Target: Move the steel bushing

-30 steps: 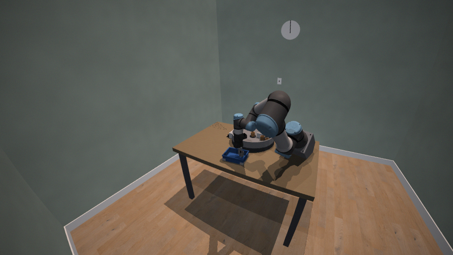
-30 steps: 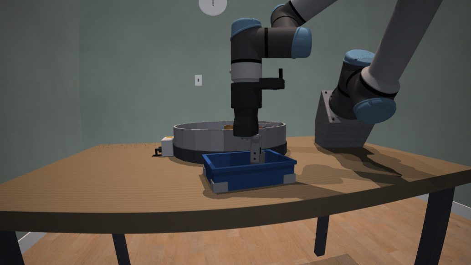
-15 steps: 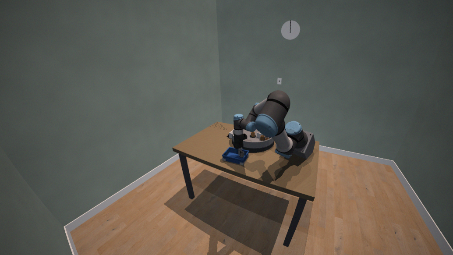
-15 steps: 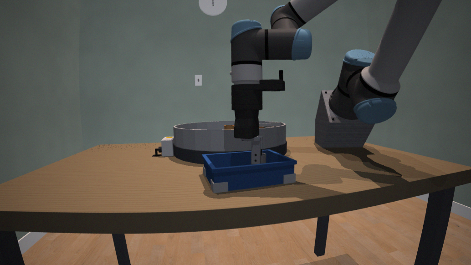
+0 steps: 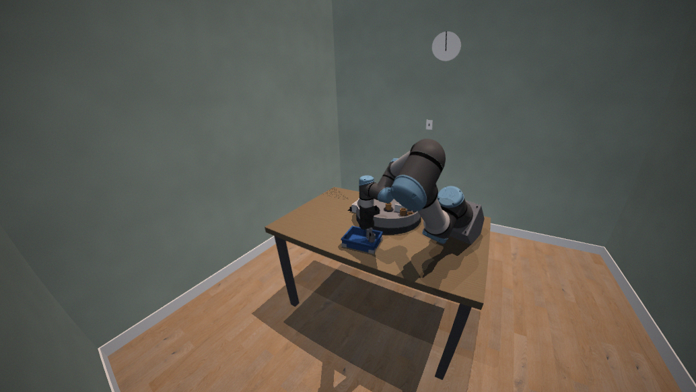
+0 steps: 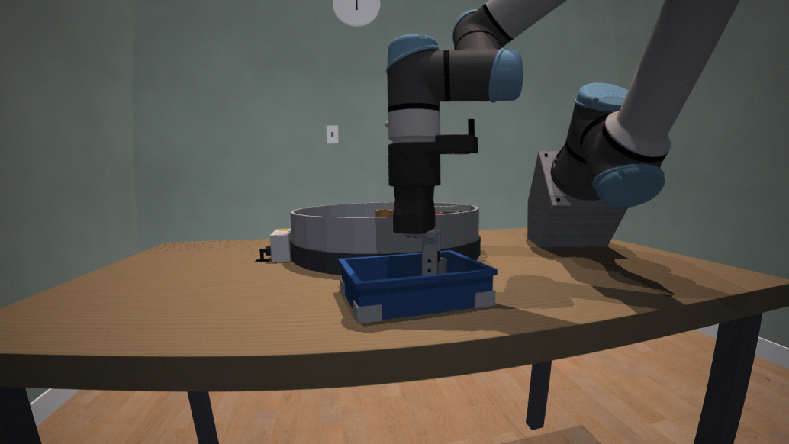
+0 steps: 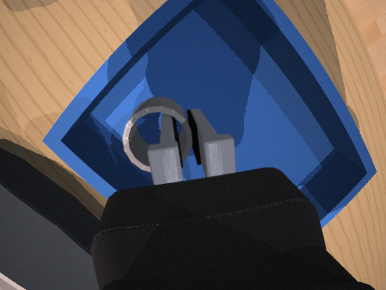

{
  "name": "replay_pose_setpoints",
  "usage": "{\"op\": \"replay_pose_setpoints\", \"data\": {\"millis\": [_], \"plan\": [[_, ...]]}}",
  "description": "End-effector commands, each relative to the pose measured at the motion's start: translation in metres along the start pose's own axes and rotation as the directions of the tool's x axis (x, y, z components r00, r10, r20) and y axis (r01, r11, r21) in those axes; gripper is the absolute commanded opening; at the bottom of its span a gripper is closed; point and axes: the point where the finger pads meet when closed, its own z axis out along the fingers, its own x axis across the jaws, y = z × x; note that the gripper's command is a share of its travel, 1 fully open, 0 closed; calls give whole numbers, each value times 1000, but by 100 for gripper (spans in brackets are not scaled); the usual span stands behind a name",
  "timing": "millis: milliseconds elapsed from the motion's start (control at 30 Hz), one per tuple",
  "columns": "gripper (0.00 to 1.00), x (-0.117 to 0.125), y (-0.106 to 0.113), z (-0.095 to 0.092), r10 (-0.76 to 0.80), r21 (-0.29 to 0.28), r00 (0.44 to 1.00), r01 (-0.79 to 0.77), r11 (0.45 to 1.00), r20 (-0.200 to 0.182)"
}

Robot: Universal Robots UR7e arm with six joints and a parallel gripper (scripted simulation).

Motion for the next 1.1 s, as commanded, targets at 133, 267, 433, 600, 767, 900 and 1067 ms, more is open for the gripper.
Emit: {"op": "replay_pose_setpoints", "data": {"millis": [133, 267, 433, 600, 767, 900, 1067], "plan": [[0, 0, 0, 1, 1, 2, 1000, -1, 1000, 0], [0, 0, 0, 3, 2, 5, 1000, -2, 1000, 0], [0, 0, 0, 3, 2, 5, 1000, -2, 1000, 0], [0, 0, 0, 3, 2, 5, 1000, -2, 1000, 0], [0, 0, 1, 4, 2, 4, 1000, -2, 1000, 0], [0, 0, 1, 5, 2, 5, 1000, -2, 1000, 0], [0, 0, 1, 5, 2, 5, 1000, -2, 1000, 0]]}}
